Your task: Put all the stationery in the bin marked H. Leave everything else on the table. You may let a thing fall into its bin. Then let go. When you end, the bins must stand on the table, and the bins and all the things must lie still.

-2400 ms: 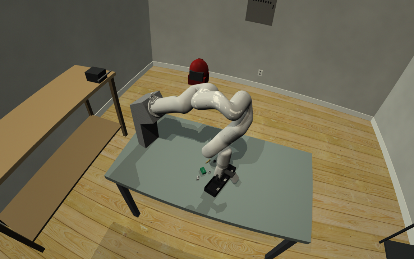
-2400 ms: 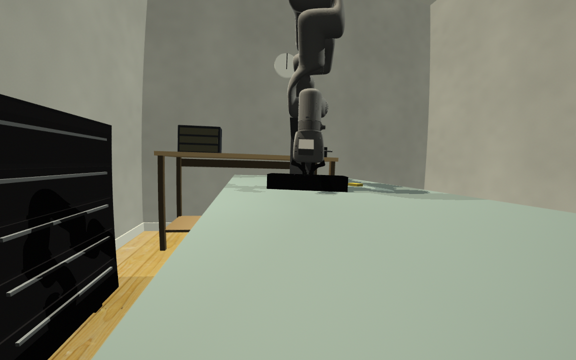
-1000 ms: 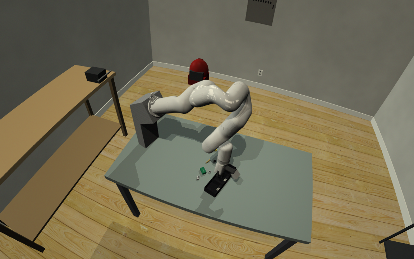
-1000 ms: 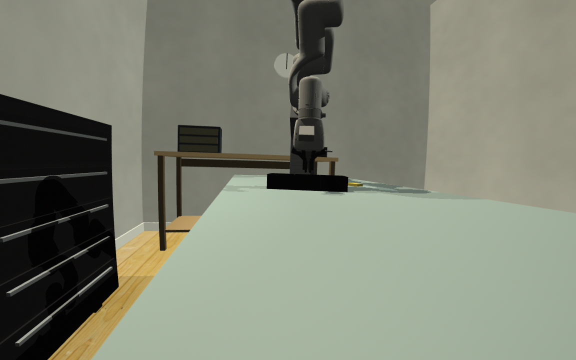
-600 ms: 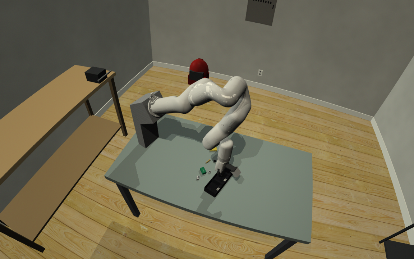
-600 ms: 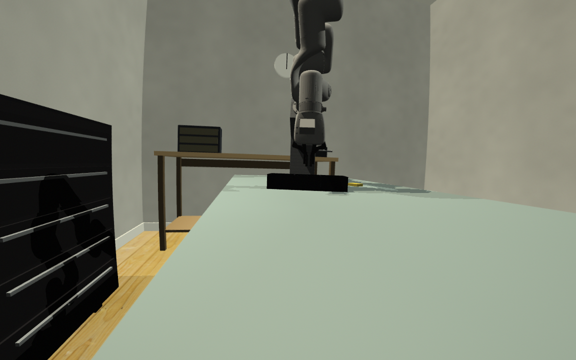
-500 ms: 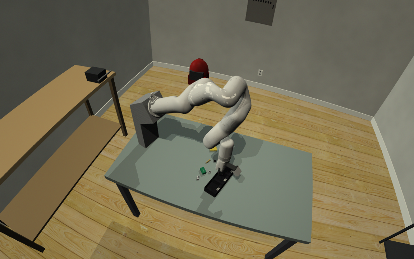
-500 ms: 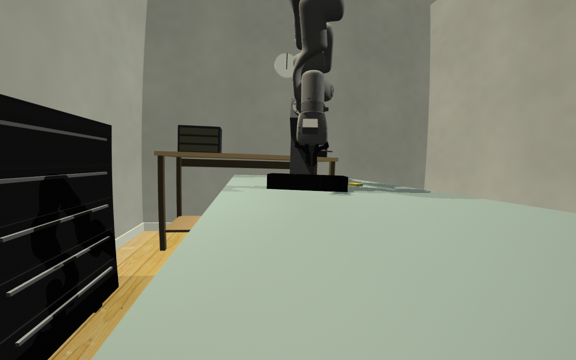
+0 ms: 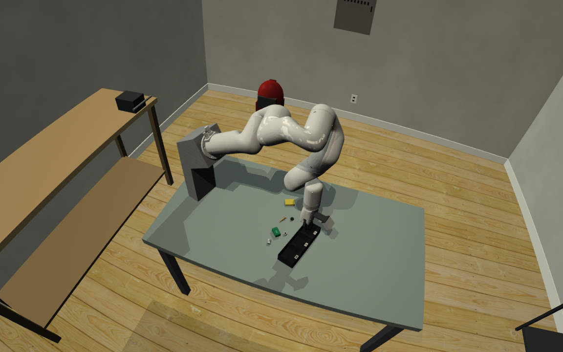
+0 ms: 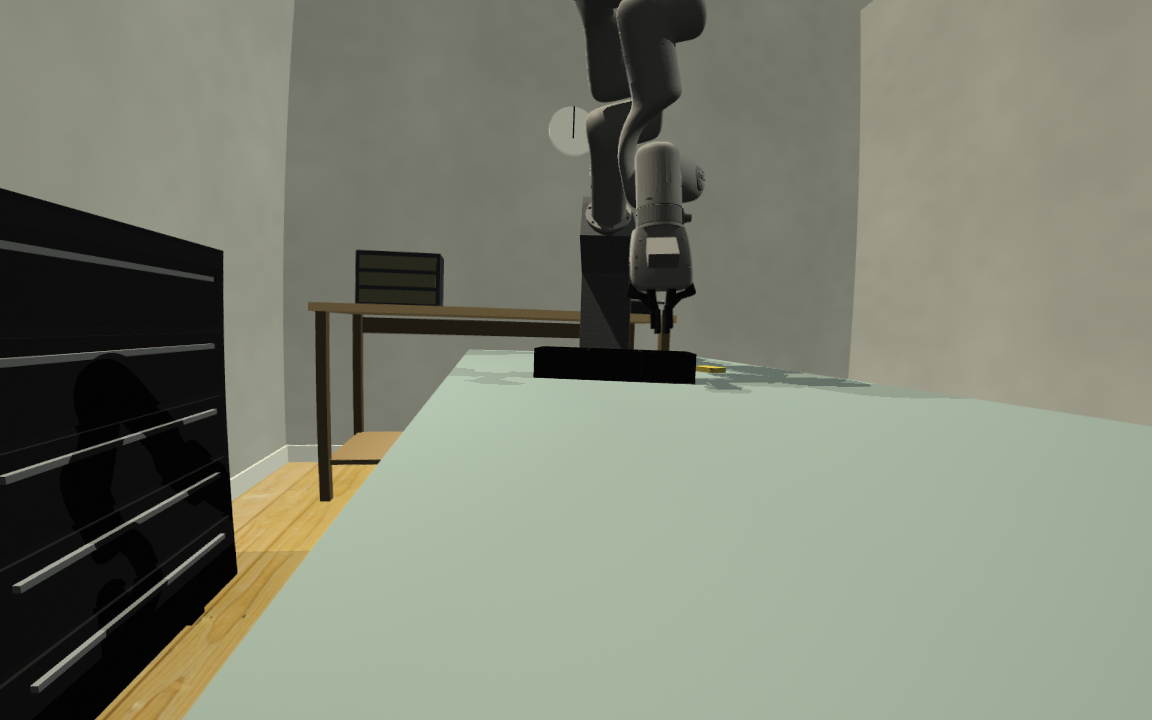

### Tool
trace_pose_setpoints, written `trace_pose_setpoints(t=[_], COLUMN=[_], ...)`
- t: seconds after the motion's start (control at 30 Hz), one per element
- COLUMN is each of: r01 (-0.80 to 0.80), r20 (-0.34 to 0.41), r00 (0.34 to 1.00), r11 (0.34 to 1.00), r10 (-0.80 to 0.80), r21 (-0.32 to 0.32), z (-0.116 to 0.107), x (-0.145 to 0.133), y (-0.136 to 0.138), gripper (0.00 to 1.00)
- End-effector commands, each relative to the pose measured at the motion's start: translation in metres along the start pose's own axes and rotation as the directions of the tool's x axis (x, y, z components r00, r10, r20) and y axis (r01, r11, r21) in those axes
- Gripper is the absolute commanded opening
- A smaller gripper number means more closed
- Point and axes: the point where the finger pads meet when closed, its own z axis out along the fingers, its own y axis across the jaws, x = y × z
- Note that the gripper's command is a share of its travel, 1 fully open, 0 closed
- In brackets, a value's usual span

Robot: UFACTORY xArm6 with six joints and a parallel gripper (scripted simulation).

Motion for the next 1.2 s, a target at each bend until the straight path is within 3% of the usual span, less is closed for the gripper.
trace_pose_setpoints(t=[0.0, 0.17, 0.9, 1.17], r01=[0.003, 0.003, 0.003, 0.003], r20=[0.022, 0.022, 0.022, 0.022], r00=[1.0, 1.0, 1.0, 1.0], r11=[0.998, 0.998, 0.998, 0.998], r10=[-0.001, -0.001, -0.002, -0.002], r21=[-0.057, -0.056, -0.057, -0.057], z=[0.001, 0.001, 0.054, 0.06], x=[0.003, 0.003, 0.002, 0.002], y=[-0.01, -0.01, -0.007, -0.007], gripper=[0.07, 0.07, 0.07, 0.07])
